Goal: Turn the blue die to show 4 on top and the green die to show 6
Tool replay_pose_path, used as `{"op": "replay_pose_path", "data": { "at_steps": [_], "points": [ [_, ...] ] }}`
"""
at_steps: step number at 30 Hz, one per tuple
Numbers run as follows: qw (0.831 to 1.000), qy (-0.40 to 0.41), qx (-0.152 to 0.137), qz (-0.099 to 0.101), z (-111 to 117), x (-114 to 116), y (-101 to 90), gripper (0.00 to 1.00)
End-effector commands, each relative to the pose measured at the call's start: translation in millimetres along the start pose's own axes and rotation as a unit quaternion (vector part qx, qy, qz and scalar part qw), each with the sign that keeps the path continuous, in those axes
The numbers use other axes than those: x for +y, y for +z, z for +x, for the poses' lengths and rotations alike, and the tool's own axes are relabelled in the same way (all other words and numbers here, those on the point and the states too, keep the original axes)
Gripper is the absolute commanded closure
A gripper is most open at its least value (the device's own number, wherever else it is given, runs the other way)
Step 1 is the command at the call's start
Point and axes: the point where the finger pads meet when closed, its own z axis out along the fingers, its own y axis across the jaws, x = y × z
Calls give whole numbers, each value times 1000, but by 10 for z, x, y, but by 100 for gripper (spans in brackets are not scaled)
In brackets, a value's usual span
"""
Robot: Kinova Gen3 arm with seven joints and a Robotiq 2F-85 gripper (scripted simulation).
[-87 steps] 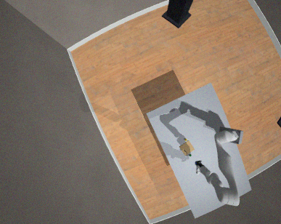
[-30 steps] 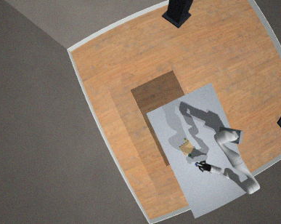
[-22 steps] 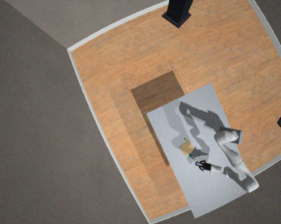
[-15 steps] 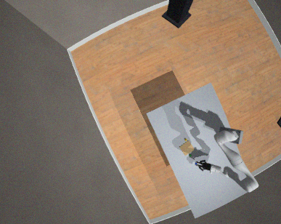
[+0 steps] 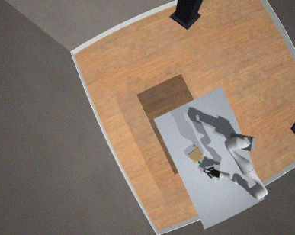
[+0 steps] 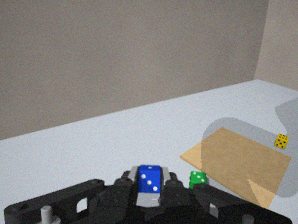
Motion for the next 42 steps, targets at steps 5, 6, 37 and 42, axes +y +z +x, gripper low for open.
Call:
{"op": "replay_pose_path", "data": {
  "at_steps": [5,6,37,42],
  "points": [
    [1000,-5,2,-3,-242,47,140,85],
    [1000,-5,2,-3,-263,47,151,85],
    [1000,-5,2,-3,-344,48,194,85],
    [1000,-5,2,-3,-344,48,194,85]
  ]
}}
